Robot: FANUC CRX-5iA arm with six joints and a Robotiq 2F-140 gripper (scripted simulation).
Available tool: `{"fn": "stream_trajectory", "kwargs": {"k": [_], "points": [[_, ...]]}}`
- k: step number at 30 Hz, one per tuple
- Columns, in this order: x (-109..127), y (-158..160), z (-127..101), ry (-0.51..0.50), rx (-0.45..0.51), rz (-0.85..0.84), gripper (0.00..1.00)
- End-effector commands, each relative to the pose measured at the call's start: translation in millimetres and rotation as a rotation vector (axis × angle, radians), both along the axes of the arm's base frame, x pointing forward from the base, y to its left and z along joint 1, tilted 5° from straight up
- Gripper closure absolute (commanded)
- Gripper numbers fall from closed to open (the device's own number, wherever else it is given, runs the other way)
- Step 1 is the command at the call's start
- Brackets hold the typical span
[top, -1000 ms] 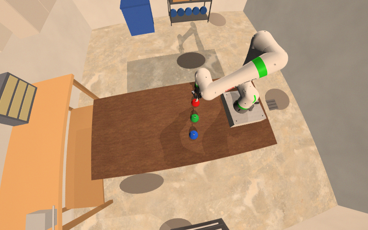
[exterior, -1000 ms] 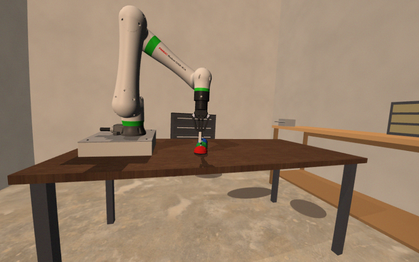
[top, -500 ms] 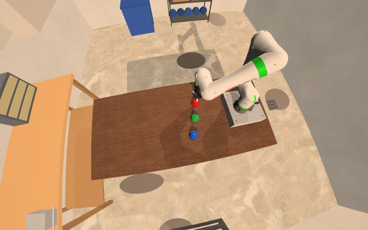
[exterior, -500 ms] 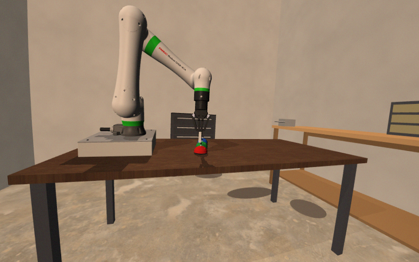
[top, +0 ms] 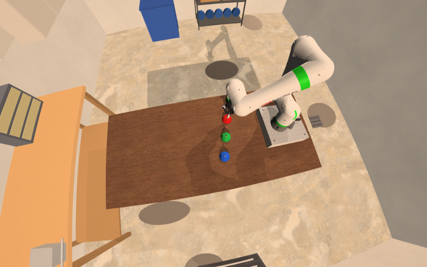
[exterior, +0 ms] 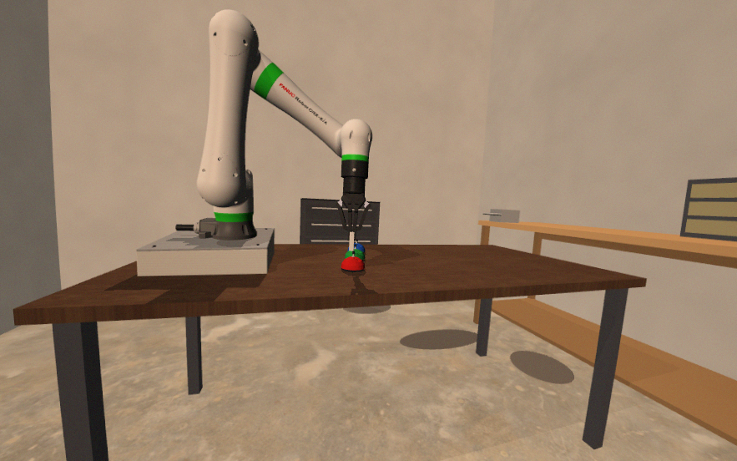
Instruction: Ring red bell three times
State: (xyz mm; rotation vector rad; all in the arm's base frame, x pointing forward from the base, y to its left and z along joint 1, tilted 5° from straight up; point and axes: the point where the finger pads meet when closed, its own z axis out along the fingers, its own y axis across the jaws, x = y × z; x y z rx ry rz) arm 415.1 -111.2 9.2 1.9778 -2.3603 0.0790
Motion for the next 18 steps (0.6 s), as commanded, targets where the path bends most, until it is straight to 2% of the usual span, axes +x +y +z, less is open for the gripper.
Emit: {"fn": "stream_trajectory", "kwargs": {"k": [1, 18], "points": [[0.2, 0.0, 0.3, 0.0, 0.0, 0.0, 1.0], [0.3, 0.4, 5.3, 0.0, 0.0, 0.0, 1.0]]}}
